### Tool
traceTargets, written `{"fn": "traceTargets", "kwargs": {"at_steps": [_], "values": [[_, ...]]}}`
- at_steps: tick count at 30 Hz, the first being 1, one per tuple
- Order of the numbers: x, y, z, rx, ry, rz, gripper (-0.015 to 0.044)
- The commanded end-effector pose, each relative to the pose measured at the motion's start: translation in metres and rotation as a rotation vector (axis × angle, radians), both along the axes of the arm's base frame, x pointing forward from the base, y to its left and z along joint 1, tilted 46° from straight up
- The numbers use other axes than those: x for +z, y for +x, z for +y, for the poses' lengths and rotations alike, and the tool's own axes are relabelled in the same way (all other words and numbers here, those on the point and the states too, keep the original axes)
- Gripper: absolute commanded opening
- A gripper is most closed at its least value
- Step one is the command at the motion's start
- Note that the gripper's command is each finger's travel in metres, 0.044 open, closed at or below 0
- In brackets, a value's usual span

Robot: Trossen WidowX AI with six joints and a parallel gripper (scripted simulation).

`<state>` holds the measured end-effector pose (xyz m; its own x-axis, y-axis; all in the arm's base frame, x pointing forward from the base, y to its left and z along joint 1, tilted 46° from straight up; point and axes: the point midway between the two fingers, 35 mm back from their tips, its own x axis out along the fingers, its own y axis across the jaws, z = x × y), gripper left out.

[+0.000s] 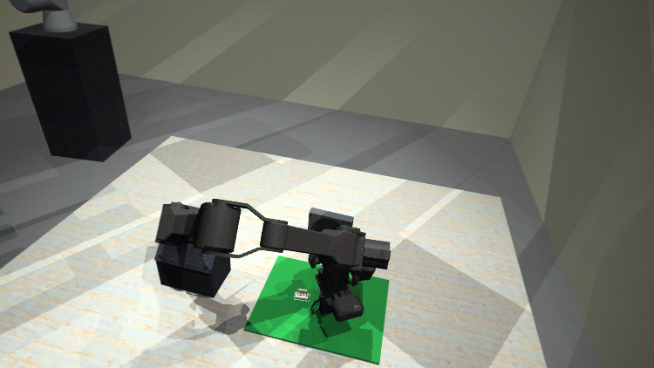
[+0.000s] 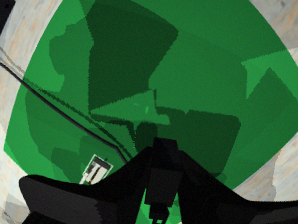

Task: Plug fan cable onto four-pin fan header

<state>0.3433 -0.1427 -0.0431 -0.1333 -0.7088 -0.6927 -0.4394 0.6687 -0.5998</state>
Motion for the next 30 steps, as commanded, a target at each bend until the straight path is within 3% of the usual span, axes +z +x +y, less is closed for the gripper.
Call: {"fn": "traceTargets", "kwargs": {"at_steps": [1,8,22,30], "values": [[0.027,0.010,0.028,0.013,-0.001,-0.017,0.0000],[0.026,0.006,0.032,-0.002,-0.003,-0.031,0.0000],[0.007,-0.066,0.060,-0.308,-0.056,-0.340,0.0000],[0.006,-0.068,0.059,-0.312,-0.057,-0.343,0.0000]]}}
